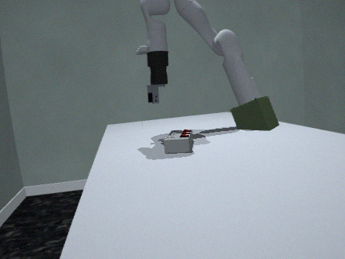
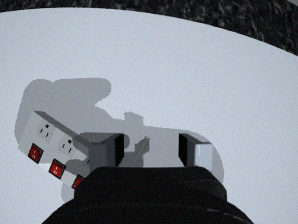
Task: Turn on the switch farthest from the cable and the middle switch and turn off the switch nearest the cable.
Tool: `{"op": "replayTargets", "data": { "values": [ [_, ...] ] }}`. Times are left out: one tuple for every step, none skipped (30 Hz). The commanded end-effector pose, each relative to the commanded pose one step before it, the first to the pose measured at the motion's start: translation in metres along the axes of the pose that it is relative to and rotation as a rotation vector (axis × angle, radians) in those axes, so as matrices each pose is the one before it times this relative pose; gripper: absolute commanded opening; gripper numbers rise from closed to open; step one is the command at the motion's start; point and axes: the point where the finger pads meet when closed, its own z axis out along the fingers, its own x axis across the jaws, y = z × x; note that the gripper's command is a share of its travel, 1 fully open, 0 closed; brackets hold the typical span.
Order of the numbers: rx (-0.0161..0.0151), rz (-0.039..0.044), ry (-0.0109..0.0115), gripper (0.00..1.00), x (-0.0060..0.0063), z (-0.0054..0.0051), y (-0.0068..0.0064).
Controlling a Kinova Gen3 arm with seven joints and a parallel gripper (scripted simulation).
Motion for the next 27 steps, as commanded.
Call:
{"op": "replayTargets", "data": {
  "values": [
    [0.0005, -0.00172, -0.00065, 1.0, -0.00089, -0.00021, -0.00007],
    [0.0, 0.0, 0.0, 1.0, 0.0, 0.0, 0.0],
    [-0.0018, 0.01596, -0.0016, 1.0, -0.0053, 0.00195, 0.00087],
    [0.0, 0.0, 0.0, 1.0, 0.0, 0.0, 0.0],
    [0.0, 0.0, 0.0, 1.0, 0.0, 0.0, 0.0],
    [0.0, 0.0, 0.0, 1.0, 0.0, 0.0, 0.0],
    [0.0, 0.0, 0.0, 1.0, 0.0, 0.0, 0.0],
    [0.0, 0.0, 0.0, 1.0, 0.0, 0.0, 0.0],
    [-0.00181, 0.01582, -0.00152, 1.0, -0.00524, 0.00194, 0.00105],
    [0.0, 0.0, 0.0, 1.0, 0.0, 0.0, 0.0],
    [0.0, 0.0, 0.0, 1.0, 0.0, 0.0, 0.0],
    [0.0, 0.0, 0.0, 1.0, 0.0, 0.0, 0.0],
    [0.0, 0.0, 0.0, 1.0, 0.0, 0.0, 0.0],
    [0.0, 0.0, 0.0, 1.0, 0.0, 0.0, 0.0],
    [0.0, 0.0, 0.0, 1.0, 0.0, 0.0, 0.0],
    [-0.00182, 0.01567, -0.00143, 1.0, -0.00518, 0.00192, 0.00122],
    [0.0, 0.0, 0.0, 1.0, 0.0, 0.0, 0.0],
    [0.0, 0.0, 0.0, 1.0, 0.0, 0.0, 0.0],
    [0.0, 0.0, 0.0, 1.0, 0.0, 0.0, 0.0],
    [0.0, 0.0, 0.0, 1.0, 0.0, 0.0, 0.0],
    [0.0, 0.0, 0.0, 1.0, 0.0, 0.0, 0.0],
    [0.0, 0.0, 0.0, 1.0, 0.0, 0.0, 0.0],
    [-0.00182, 0.01551, -0.00135, 1.0, -0.0051, 0.00191, 0.00138],
    [0.0, 0.0, 0.0, 1.0, 0.0, 0.0, 0.0],
    [0.0, 0.0, 0.0, 1.0, 0.0, 0.0, 0.0],
    [0.0, 0.0, 0.0, 1.0, 0.0, 0.0, 0.0],
    [0.0, 0.0, 0.0, 1.0, 0.0, 0.0, 0.0]
  ]
}}
